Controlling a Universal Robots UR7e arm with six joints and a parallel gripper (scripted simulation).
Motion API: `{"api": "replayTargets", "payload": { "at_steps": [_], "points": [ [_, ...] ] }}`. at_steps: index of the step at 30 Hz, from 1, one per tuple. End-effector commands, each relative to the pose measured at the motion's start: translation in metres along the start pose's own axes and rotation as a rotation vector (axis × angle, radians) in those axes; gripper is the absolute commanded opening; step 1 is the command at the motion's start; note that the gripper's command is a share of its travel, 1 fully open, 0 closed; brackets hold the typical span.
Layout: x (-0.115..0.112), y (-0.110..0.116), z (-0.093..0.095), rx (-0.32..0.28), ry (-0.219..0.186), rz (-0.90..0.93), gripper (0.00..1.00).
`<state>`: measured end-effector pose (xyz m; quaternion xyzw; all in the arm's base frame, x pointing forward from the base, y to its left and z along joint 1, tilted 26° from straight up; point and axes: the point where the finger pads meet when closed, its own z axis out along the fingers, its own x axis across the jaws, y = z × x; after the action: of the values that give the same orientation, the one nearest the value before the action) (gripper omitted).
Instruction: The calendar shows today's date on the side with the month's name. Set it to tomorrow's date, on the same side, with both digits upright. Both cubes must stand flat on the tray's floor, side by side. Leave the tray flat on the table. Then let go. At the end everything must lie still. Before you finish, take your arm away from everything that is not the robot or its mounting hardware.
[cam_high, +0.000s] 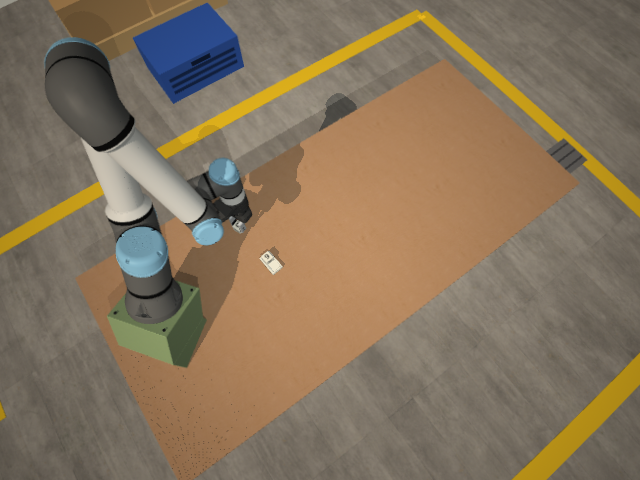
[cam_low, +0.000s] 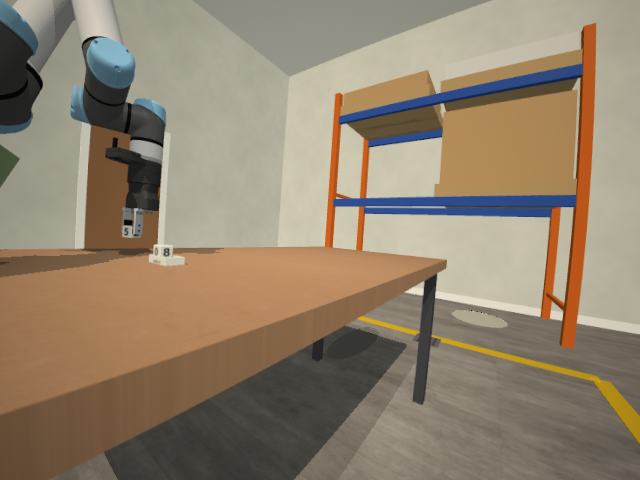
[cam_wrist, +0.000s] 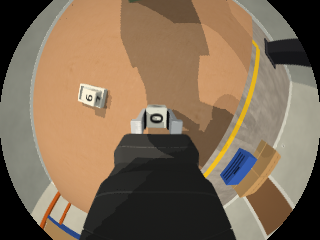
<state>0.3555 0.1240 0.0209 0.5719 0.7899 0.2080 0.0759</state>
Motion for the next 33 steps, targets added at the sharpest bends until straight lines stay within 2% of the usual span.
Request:
{"api": "replayTargets", "payload": {
  "at_steps": [1,10,18,33],
  "points": [
    [0.0,0.003,0.014,-0.008,-0.007,-0.003,0.57],
    [-0.001,0.004,0.032,-0.01,-0.009,-0.003,0.57],
    [-0.001,0.005,0.039,-0.01,-0.009,-0.003,0.57],
    [-0.001,0.004,0.042,-0.011,-0.008,-0.003,0.57]
  ]
}}
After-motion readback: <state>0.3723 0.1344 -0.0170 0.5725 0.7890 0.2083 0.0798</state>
